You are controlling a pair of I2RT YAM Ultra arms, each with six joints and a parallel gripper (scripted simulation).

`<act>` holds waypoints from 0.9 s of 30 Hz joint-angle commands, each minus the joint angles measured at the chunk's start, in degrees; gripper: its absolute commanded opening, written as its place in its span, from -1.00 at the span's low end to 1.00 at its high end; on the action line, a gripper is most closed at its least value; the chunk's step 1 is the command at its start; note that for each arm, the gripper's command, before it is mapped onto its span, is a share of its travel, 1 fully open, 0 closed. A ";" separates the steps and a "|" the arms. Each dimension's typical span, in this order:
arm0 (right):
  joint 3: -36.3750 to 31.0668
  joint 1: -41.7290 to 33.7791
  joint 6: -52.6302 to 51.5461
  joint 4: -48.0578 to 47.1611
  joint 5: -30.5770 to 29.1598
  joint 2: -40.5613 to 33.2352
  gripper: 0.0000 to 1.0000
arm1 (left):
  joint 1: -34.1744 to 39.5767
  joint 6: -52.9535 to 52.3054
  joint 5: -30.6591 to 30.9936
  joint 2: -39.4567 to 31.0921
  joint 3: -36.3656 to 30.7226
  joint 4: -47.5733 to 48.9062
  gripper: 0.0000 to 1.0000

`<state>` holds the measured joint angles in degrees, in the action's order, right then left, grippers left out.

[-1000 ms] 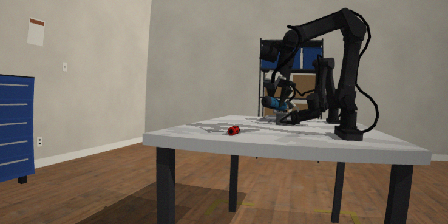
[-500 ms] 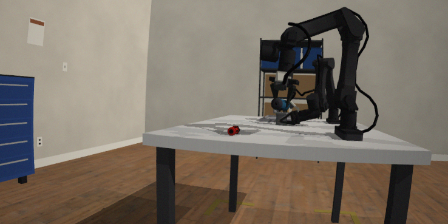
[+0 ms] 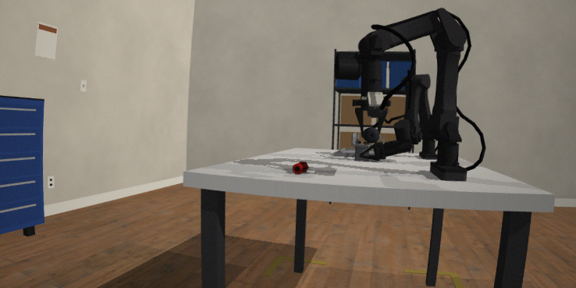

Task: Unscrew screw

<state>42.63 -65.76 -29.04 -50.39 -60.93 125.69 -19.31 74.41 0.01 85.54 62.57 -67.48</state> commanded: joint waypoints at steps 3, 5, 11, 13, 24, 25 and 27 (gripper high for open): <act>0.13 0.01 -0.06 -0.06 -0.29 -0.45 0.17 | 0.69 1.27 -0.05 -1.62 2.62 -1.73 -0.17; 0.13 0.01 -0.06 -0.06 -0.29 -0.45 0.17 | 0.71 1.36 -0.06 -1.62 2.75 -1.85 -0.17; 0.13 0.01 -0.06 -0.06 -0.29 -0.45 0.17 | 0.74 1.55 -0.09 -1.59 3.14 -2.17 -0.17; 0.13 0.01 -0.06 -0.06 -0.29 -0.45 0.17 | 0.75 1.56 -0.09 -1.57 3.28 -2.29 -0.17; 0.13 0.01 -0.06 -0.06 -0.29 -0.45 0.17 | 0.77 1.57 -0.11 -0.05 -2.21 2.85 -0.17; 0.13 0.01 -0.06 -0.06 -0.29 -0.45 0.17 | 0.77 1.57 -0.10 -0.06 -2.61 3.34 -0.17; 0.13 0.01 -0.06 -0.06 -0.29 -0.45 0.17 | 0.78 1.58 -0.11 1.06 -2.96 4.30 -0.17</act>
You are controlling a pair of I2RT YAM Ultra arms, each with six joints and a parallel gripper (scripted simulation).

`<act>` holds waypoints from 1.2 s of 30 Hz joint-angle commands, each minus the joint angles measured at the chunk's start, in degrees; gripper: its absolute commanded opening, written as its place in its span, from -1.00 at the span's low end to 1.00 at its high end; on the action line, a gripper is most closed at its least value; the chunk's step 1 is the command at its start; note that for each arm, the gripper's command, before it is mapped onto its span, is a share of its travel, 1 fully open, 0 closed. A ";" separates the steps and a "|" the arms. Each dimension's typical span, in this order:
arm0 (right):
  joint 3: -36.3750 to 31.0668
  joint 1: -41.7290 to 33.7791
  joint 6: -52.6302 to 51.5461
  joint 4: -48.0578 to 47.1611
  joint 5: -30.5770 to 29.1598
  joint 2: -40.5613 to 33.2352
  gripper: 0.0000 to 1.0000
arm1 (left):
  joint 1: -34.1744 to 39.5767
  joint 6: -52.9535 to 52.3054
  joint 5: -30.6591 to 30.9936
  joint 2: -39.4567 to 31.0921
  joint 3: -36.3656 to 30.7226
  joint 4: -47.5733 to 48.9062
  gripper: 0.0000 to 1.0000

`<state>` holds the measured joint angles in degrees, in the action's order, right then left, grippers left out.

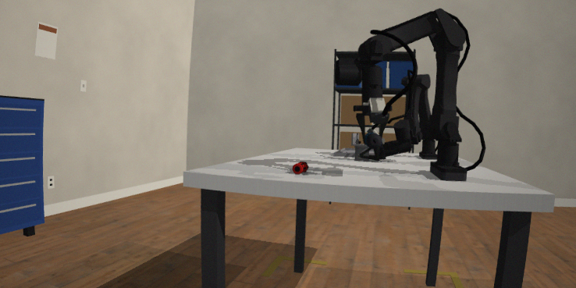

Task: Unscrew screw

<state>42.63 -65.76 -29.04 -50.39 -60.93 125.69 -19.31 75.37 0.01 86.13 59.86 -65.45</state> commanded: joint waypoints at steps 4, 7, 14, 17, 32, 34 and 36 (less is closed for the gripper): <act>0.13 0.01 -0.06 -0.06 -0.29 -0.45 0.17 | 0.77 0.61 -0.07 -1.27 1.31 2.72 -0.17; 0.13 0.01 -0.06 -0.06 -0.29 -0.45 0.17 | 0.77 0.61 -0.11 -0.78 -1.48 3.32 -0.17; 0.13 0.01 -0.06 -0.06 -0.29 -0.45 0.17 | 0.77 0.61 -0.10 0.72 -4.09 6.74 -0.17; 0.13 0.01 -0.06 -0.06 -0.29 -0.45 0.17 | 0.77 0.61 -0.11 1.82 -5.18 8.19 -0.17; 0.13 0.01 -0.06 -0.06 -0.29 -0.45 0.17 | 0.79 0.63 -0.10 3.57 -7.31 13.34 -0.17; 0.13 0.01 -0.06 -0.06 -0.29 -0.45 0.17 | 0.77 0.61 -0.11 4.11 -9.21 14.31 -0.17; 0.13 0.01 -0.06 -0.06 -0.29 -0.45 0.17 | 0.77 0.61 -0.09 3.07 -9.21 14.91 -0.17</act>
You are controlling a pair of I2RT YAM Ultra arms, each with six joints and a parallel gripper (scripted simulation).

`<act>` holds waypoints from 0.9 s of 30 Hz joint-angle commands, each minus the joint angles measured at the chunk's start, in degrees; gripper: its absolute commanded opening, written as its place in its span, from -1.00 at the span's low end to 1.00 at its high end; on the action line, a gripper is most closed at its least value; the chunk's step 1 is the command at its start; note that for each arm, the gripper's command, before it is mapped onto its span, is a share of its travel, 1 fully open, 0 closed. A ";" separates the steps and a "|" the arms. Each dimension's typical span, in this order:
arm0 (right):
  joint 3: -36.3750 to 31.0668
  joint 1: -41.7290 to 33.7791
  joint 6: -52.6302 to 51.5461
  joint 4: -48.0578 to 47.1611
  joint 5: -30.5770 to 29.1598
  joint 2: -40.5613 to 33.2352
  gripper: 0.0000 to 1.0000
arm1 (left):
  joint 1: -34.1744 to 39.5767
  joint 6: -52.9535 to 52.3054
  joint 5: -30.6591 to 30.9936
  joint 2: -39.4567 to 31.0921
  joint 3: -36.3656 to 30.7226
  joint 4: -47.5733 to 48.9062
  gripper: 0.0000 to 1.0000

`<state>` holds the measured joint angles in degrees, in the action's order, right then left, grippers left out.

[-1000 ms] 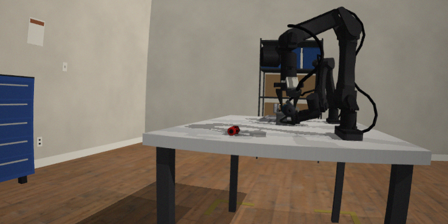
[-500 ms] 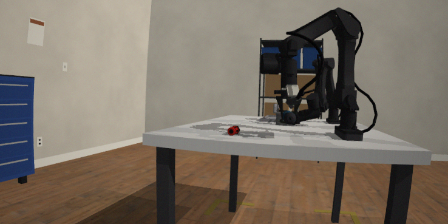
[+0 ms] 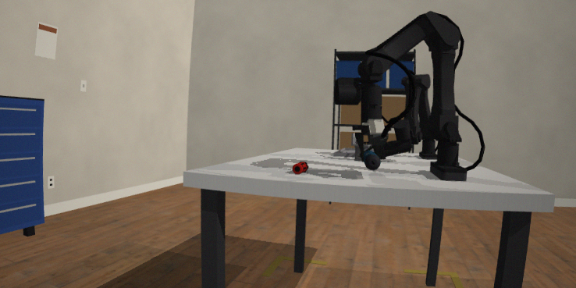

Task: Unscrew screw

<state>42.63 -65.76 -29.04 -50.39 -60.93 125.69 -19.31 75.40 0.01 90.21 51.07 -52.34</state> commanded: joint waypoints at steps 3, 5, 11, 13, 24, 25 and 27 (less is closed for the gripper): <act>0.13 0.01 -0.06 -0.06 -0.29 -0.45 0.17 | 0.78 0.60 -0.07 -1.48 1.65 1.76 -0.17; 0.13 0.01 -0.06 -0.06 -0.29 -0.45 0.17 | 0.76 0.59 -0.07 -1.20 1.58 1.92 -0.17; 0.13 0.01 -0.06 -0.06 -0.29 -0.45 0.17 | 0.76 0.58 -0.13 0.33 -0.87 2.58 -0.17; 0.13 0.01 -0.06 -0.06 -0.29 -0.45 0.17 | 0.75 0.57 -0.13 -0.18 -0.95 2.22 -0.17; 0.13 0.01 -0.06 -0.06 -0.29 -0.45 0.17 | 0.77 0.59 -0.14 1.31 -1.55 3.71 -0.17; 0.13 0.01 -0.06 -0.06 -0.29 -0.45 0.17 | 0.78 0.60 -0.12 0.87 -1.27 3.98 -0.17; 0.13 0.01 -0.06 -0.06 -0.29 -0.45 0.17 | 0.78 0.60 -0.10 -0.16 -1.29 4.40 -0.17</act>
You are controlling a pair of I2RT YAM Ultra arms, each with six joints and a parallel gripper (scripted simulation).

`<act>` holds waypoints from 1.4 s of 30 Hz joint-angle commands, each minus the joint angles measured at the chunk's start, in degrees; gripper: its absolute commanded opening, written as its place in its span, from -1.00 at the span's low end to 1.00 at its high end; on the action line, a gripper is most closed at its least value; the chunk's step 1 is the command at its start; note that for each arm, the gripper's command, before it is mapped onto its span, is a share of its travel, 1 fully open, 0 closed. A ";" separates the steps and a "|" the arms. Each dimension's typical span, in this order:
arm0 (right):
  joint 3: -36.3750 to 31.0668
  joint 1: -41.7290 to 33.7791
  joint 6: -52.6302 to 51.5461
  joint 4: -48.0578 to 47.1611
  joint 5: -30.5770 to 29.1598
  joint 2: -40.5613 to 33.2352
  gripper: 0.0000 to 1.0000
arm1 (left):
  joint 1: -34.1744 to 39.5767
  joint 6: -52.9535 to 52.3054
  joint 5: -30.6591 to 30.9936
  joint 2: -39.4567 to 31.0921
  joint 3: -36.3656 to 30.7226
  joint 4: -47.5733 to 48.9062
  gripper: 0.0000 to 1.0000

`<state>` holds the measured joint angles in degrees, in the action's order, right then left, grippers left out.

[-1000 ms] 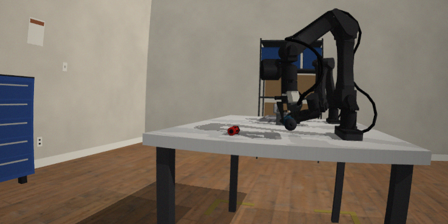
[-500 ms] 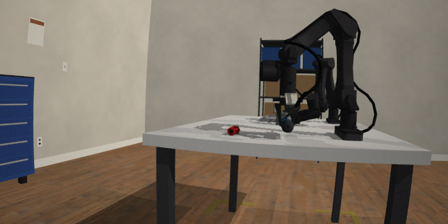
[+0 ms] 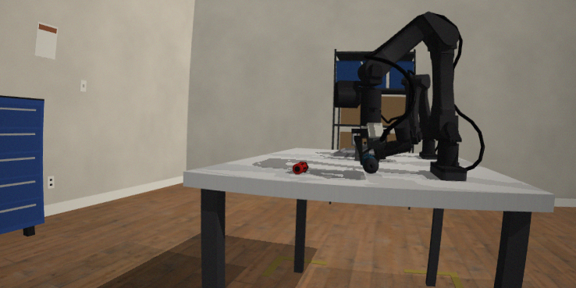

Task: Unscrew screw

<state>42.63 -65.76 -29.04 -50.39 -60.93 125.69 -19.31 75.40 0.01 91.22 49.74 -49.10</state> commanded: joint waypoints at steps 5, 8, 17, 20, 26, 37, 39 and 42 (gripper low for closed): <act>0.13 0.01 -0.06 -0.06 -0.29 -0.45 0.17 | 0.78 0.60 -0.12 0.58 -0.88 2.21 -0.17; 0.13 0.01 -0.06 -0.06 -0.29 -0.45 0.17 | 0.76 0.58 -0.07 -0.93 0.54 2.40 -0.17; 0.13 0.01 -0.06 -0.06 -0.29 -0.45 0.17 | 0.77 0.59 -0.12 1.06 -1.34 3.52 -0.17; 0.13 0.01 -0.06 -0.06 -0.29 -0.45 0.17 | 0.78 0.61 -0.11 0.90 -1.34 4.08 -0.17; 0.13 0.01 -0.06 -0.06 -0.29 -0.45 0.17 | 0.76 0.58 -0.08 0.16 -0.96 4.42 -0.17; 0.13 0.01 -0.06 -0.06 -0.29 -0.45 0.17 | 0.28 0.06 -0.04 1.30 -1.71 4.24 -0.17; 0.13 0.01 -0.06 -0.06 -0.29 -0.45 0.17 | 0.28 0.06 -0.04 1.30 -1.71 4.24 -0.17; 0.13 0.01 -0.06 -0.06 -0.29 -0.45 0.17 | 0.28 0.06 -0.04 1.30 -1.71 4.24 -0.17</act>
<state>42.63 -65.76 -29.04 -50.39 -60.93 125.69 -19.31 75.40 0.01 92.99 47.90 -44.91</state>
